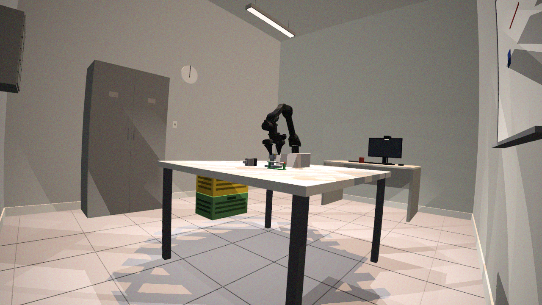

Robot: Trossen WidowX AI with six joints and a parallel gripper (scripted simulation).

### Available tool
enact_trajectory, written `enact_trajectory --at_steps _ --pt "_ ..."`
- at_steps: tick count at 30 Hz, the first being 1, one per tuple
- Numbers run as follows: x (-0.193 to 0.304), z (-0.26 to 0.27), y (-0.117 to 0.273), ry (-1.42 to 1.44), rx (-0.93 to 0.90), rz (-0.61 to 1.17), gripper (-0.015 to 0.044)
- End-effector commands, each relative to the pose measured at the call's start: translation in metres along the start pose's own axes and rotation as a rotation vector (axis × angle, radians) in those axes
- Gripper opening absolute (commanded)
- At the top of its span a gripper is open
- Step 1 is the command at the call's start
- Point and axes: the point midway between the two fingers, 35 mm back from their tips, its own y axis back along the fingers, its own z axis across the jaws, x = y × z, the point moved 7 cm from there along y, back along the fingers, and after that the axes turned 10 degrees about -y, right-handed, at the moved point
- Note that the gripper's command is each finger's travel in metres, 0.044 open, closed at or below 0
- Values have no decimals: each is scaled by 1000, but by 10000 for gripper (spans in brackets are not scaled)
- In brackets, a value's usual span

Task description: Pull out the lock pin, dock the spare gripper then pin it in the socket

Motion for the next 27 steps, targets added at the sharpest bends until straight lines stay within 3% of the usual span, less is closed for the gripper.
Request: enact_trajectory --at_steps 1,8,17,21,27 --pt "-2 0 11 0 1 0 440" --pt "-3 0 15 2 -4 1 440" --pt "-12 3 71 3 -3 0 440" --pt "-11 1 67 -8 7 -3 440" --pt "20 -6 68 -607 69 -44 440"
